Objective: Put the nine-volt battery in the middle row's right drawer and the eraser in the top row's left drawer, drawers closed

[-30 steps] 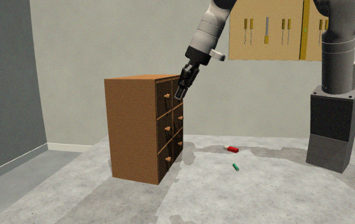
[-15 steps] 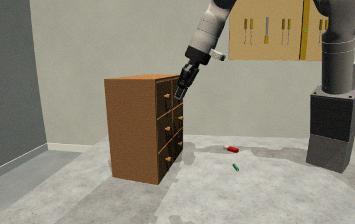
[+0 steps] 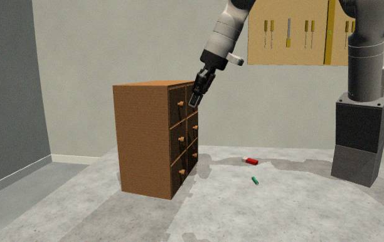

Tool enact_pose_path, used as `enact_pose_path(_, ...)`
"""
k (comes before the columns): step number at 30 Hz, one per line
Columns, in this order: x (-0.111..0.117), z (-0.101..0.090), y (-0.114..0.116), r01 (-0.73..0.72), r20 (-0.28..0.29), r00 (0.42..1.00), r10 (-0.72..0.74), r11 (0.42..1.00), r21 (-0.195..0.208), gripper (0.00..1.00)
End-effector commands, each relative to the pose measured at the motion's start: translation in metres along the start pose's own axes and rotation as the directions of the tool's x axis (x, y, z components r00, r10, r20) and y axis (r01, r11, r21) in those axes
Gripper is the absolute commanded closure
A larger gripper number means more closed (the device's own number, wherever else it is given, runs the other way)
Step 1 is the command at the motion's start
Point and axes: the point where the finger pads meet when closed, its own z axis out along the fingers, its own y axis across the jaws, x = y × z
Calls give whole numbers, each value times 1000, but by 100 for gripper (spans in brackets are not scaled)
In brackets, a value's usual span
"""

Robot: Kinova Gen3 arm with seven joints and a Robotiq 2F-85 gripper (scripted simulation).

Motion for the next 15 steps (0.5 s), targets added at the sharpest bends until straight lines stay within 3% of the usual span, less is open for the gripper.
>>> enact_pose_path(1, -1, 0, 0, 0, 2, 1000, 0, 1000, 0, 67)
enact_pose_path(15, -10, 4, 0, 0, 2, 1000, 0, 1000, 0, 67)
